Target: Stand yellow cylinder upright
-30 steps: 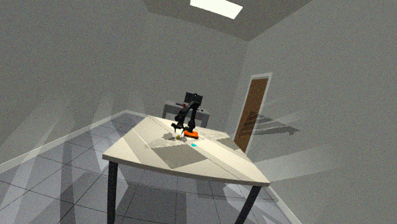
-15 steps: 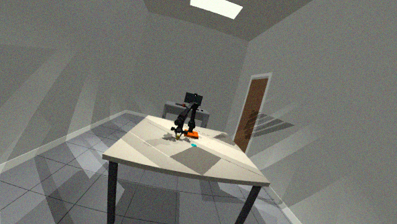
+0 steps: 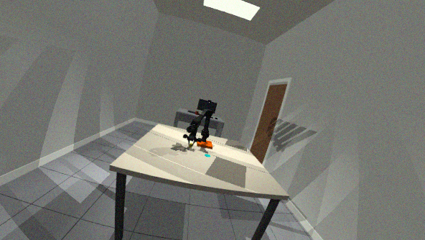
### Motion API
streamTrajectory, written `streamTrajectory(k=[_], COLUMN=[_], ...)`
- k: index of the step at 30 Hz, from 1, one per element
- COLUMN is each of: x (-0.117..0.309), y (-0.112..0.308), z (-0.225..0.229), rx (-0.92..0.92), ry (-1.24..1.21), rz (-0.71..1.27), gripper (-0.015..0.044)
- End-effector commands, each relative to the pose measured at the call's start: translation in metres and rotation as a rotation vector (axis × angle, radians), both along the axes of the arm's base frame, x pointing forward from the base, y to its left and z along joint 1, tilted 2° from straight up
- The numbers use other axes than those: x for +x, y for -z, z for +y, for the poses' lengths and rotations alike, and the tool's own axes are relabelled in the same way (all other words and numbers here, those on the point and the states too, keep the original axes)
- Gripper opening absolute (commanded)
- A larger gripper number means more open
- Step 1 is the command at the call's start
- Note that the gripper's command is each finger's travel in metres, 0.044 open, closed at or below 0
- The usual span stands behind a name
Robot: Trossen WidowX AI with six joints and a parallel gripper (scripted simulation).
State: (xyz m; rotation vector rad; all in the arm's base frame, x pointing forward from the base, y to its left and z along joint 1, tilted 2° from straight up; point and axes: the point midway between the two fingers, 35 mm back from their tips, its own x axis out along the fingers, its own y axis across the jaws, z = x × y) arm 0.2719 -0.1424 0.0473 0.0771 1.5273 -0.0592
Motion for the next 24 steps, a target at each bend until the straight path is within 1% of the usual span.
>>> streamTrajectory(k=[1,24], x=[0.002,-0.006], y=[-0.015,-0.088], z=[-0.001,0.0], rx=[0.0,0.0], ry=[0.0,0.0], rz=[-0.008,-0.008], gripper=[0.0105,0.0105])
